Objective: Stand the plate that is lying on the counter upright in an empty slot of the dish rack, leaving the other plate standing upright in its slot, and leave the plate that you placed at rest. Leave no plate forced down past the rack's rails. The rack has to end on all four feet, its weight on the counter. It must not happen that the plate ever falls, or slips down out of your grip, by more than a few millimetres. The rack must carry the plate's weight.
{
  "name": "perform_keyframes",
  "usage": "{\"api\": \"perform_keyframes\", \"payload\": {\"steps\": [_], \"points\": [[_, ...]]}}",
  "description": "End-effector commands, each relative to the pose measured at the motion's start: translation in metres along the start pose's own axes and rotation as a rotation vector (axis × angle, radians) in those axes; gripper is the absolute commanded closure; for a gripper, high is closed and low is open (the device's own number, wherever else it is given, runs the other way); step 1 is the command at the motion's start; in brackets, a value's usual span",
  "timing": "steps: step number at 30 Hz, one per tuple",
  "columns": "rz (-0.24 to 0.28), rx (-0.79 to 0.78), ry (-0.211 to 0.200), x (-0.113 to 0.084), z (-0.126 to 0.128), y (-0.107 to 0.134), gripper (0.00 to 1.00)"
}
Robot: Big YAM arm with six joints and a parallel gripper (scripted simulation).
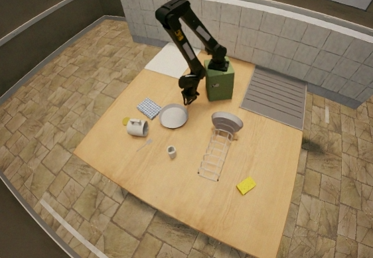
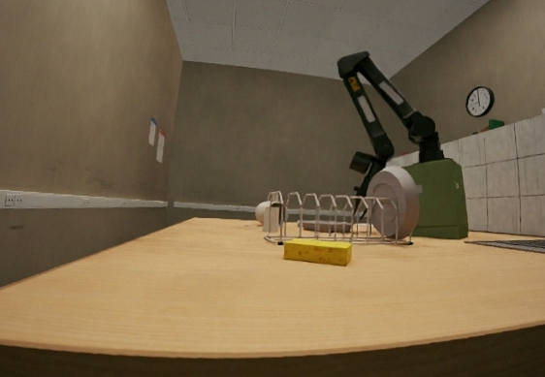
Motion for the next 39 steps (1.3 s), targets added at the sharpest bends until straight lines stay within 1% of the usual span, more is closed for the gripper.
{"api": "perform_keyframes", "payload": {"steps": [1, 13, 14, 18, 22, 30, 31, 33, 39], "points": [[-0.008, 0.002, -0.027, 0.001, 0.005, -0.004, 0.74], [-0.006, 0.003, -0.016, 0.004, 0.003, -0.003, 0.74], [-0.008, 0.003, -0.032, 0.002, 0.007, -0.004, 0.74], [-0.006, 0.002, -0.018, 0.004, 0.003, -0.003, 0.74], [-0.006, 0.002, -0.015, 0.005, 0.002, -0.003, 0.74], [-0.006, 0.002, -0.016, 0.007, 0.003, -0.003, 0.74], [-0.008, 0.003, -0.029, 0.006, 0.007, -0.004, 0.74], [-0.006, 0.003, -0.016, 0.008, 0.003, -0.003, 0.74], [-0.006, 0.003, -0.016, 0.011, 0.003, -0.004, 0.74]]}}
Point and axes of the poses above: the point where the finger pads meet when closed, its own x axis out along the fingers, its own z axis across the jaws, y = z × x, the point moved 7 cm from there along -x, back along the fingers, and after that the axes turned 9 degrees about -x, right-handed, at the moved point
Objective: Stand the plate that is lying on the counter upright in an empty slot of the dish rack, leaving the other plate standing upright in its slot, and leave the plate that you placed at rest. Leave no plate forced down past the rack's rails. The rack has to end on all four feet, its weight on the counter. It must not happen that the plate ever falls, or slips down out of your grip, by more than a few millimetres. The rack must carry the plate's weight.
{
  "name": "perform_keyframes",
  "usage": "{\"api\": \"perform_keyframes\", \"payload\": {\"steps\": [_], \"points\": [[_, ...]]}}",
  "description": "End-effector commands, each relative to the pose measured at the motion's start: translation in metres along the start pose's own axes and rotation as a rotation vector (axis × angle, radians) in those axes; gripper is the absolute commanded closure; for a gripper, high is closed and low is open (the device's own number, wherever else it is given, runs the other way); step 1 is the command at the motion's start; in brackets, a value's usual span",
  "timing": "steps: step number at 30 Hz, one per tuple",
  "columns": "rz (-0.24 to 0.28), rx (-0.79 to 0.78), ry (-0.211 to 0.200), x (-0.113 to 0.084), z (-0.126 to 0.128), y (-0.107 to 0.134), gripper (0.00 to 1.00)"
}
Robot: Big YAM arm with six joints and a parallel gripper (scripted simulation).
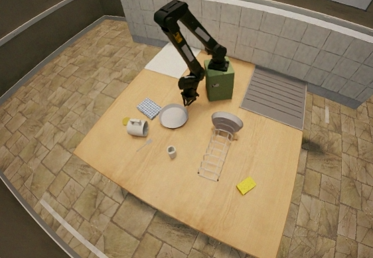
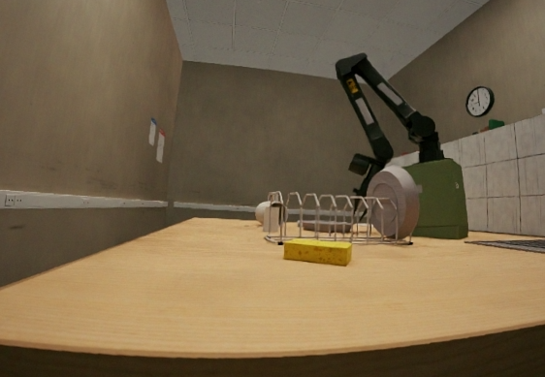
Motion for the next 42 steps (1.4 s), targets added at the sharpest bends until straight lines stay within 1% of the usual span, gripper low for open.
{"api": "perform_keyframes", "payload": {"steps": [1, 8, 9, 11, 25, 26, 28, 42], "points": [[-0.006, 0.003, -0.017, 0.004, 0.003, -0.003, 0.74], [-0.006, 0.003, -0.017, 0.006, 0.003, -0.004, 0.74], [-0.008, 0.002, -0.03, 0.006, 0.007, -0.004, 0.74], [-0.006, 0.002, -0.017, 0.008, 0.003, -0.003, 0.74], [-0.006, 0.002, -0.017, 0.015, 0.003, -0.003, 0.74], [-0.008, 0.003, -0.029, 0.014, 0.007, -0.004, 0.74], [-0.006, 0.003, -0.017, 0.017, 0.003, -0.004, 0.74], [-0.006, 0.002, -0.017, 0.024, 0.004, -0.004, 0.74]]}}
Point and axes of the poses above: the point where the finger pads meet when closed, its own x axis out along the fingers, its own z axis across the jaws, y = z × x, the point moved 7 cm from there along -x, back along the fingers, and after that the axes turned 9 degrees about -x, right-handed, at the moved point
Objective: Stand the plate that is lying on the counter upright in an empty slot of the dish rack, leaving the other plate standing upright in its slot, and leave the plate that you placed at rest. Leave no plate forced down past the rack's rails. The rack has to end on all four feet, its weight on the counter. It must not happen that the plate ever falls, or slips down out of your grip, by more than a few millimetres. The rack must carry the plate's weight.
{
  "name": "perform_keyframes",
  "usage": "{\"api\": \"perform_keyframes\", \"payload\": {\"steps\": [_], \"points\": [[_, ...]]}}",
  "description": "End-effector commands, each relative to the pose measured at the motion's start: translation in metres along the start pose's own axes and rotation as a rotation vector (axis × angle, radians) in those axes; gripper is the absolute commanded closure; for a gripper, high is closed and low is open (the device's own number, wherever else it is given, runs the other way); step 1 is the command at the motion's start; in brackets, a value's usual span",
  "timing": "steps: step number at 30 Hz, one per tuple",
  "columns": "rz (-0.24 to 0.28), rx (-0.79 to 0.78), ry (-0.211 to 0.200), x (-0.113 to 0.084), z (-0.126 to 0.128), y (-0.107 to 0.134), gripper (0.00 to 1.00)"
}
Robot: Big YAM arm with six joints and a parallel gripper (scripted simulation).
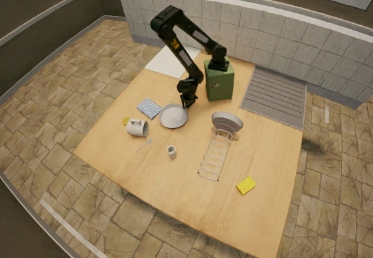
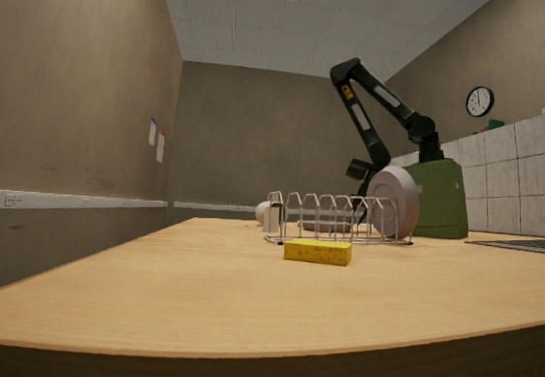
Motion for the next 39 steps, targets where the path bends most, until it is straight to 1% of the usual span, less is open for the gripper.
{"api": "perform_keyframes", "payload": {"steps": [1, 3, 17, 18, 20, 26, 30, 35, 39], "points": [[-0.009, 0.003, -0.033, 0.002, 0.008, -0.005, 0.74], [-0.006, 0.003, -0.018, 0.004, 0.003, -0.004, 0.74], [-0.006, 0.003, -0.018, 0.01, 0.003, -0.004, 0.74], [-0.008, 0.003, -0.029, 0.009, 0.007, -0.004, 0.74], [-0.006, 0.003, -0.018, 0.012, 0.003, -0.004, 0.74], [-0.008, 0.003, -0.025, 0.013, 0.006, -0.004, 0.74], [-0.006, 0.003, -0.018, 0.015, 0.003, -0.004, 0.74], [-0.008, 0.003, -0.027, 0.014, 0.006, -0.004, 0.74], [-0.006, 0.003, -0.019, 0.016, 0.004, -0.004, 0.74]]}}
Point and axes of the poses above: the point where the finger pads meet when closed, its own x axis out along the fingers, its own z axis across the jaws, y = z × x, the point moved 7 cm from there along -x, back along the fingers, and after that the axes turned 9 degrees about -x, right-handed, at the moved point
